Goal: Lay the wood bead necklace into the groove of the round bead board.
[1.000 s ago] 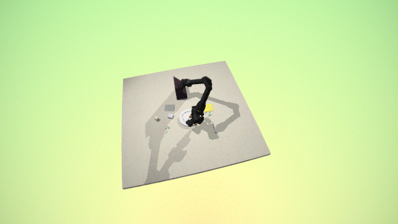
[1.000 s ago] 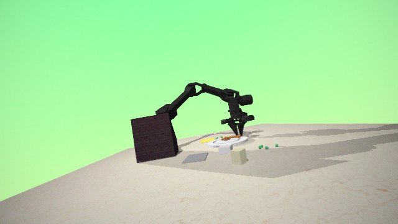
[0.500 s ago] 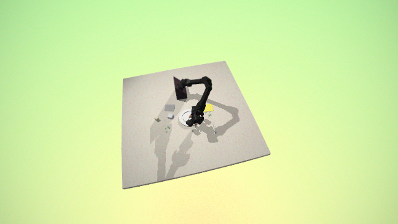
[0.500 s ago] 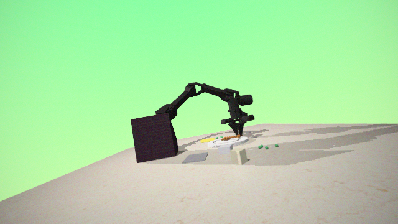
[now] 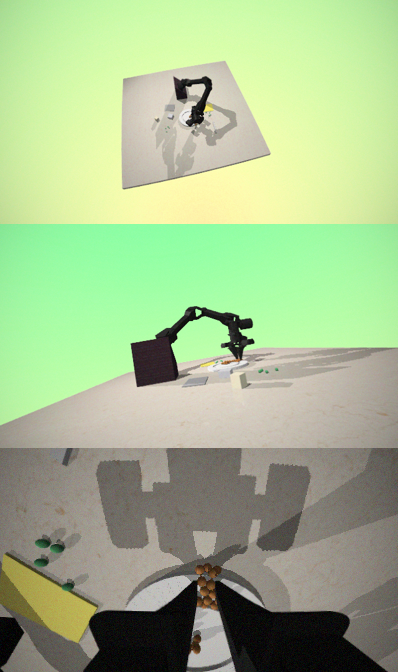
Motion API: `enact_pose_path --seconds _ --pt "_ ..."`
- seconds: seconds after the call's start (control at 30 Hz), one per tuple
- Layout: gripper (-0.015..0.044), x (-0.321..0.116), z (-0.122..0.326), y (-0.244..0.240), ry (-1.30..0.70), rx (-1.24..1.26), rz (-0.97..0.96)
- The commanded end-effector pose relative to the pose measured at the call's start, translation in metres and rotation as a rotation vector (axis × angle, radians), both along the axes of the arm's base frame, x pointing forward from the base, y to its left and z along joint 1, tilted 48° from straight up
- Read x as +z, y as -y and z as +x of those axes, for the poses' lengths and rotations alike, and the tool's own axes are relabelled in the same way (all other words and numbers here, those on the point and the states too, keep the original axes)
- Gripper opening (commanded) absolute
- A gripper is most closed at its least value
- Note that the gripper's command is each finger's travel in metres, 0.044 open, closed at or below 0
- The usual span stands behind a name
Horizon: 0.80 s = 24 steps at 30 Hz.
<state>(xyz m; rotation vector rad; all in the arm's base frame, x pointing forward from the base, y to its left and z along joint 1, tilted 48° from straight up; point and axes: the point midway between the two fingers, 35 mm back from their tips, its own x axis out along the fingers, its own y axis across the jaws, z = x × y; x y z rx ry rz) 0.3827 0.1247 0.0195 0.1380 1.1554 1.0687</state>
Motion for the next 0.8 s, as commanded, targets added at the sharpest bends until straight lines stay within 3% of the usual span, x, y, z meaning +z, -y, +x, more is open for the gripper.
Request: enact_pose_path --seconds 0.0,0.33,0.77 --pt "0.0000 0.006 0.001 0.008 0.004 -0.002 0.001" --pt "0.0000 0.015 -0.001 0.019 0.001 -0.006 0.003" --pt "0.0000 -0.001 -0.035 0.033 -0.001 -0.006 0.002"
